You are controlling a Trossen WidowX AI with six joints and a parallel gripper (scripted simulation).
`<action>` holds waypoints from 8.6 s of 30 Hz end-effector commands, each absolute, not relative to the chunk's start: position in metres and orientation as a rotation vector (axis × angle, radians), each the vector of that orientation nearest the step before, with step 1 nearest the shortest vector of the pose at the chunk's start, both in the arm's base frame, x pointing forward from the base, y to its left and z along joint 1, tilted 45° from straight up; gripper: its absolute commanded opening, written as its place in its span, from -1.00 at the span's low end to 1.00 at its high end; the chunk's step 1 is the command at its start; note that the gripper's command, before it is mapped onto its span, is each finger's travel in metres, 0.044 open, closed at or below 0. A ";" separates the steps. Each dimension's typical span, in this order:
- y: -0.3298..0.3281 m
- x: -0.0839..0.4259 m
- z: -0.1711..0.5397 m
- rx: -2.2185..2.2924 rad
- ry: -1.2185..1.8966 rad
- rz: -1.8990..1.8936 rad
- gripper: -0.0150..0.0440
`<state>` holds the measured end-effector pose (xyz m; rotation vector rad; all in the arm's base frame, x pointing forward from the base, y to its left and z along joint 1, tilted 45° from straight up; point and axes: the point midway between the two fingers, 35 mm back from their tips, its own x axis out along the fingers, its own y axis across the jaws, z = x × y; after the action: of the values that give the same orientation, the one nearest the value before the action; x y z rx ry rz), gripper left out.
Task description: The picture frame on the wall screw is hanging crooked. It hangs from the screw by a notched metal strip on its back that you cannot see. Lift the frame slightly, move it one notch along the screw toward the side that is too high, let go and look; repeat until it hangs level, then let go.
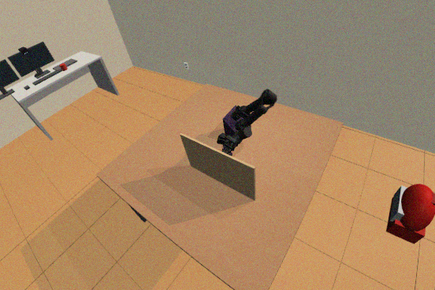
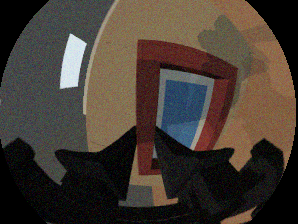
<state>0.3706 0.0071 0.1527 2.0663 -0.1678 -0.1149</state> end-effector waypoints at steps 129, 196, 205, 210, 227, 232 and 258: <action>-0.002 0.369 0.152 2.066 -0.189 -0.105 -0.49; 0.000 0.370 0.148 2.324 -0.196 -0.081 -0.49; 0.000 0.370 0.148 2.344 -0.200 -0.082 -0.22; 0.000 0.370 0.148 2.344 -0.200 -0.082 0.22; 0.021 0.277 0.146 2.092 -0.191 -0.128 0.39; 0.024 0.279 0.149 2.106 -0.184 -0.123 0.39; 0.010 0.183 0.178 2.033 -0.177 -0.216 0.39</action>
<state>0.1881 0.0150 0.1769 2.0355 -0.1687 -0.2124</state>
